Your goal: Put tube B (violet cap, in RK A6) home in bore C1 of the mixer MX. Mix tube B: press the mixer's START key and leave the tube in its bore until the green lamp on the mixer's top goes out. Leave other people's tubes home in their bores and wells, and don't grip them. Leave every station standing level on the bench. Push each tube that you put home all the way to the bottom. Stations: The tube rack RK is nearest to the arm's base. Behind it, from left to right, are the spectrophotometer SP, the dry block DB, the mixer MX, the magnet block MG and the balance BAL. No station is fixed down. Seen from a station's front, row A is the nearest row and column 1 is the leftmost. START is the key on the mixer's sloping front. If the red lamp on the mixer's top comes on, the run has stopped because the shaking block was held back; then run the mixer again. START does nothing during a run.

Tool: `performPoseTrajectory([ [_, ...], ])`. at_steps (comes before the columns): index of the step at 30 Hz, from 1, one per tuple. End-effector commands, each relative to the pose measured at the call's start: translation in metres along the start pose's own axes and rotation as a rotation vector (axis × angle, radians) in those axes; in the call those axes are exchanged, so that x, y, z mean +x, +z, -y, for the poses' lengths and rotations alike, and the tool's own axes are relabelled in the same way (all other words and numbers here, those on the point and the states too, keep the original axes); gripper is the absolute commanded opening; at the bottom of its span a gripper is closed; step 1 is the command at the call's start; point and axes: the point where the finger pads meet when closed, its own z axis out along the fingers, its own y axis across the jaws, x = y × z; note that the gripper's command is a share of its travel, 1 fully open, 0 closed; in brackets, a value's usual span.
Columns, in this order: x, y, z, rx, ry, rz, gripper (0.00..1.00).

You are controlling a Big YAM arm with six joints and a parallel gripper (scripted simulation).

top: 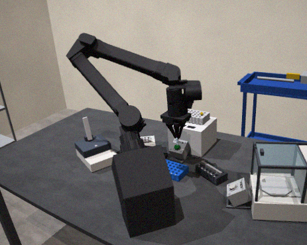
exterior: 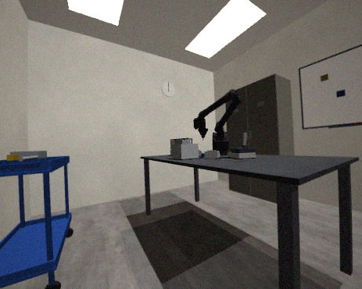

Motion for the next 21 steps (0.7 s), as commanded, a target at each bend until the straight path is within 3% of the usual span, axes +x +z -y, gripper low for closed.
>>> performPoseTrajectory([
  [1, -0.007, -0.011, 0.004, 0.011, -0.031, 0.009, 0.09],
  [6, -0.015, -0.026, 0.008, 0.032, -0.051, 0.019, 0.09],
  [17, -0.014, -0.042, 0.008, 0.033, -0.050, 0.017, 0.09],
  [18, -0.003, -0.034, 0.003, 0.008, -0.027, 0.006, 0.09],
  [21, -0.014, -0.049, 0.009, 0.032, -0.048, 0.015, 0.09],
])
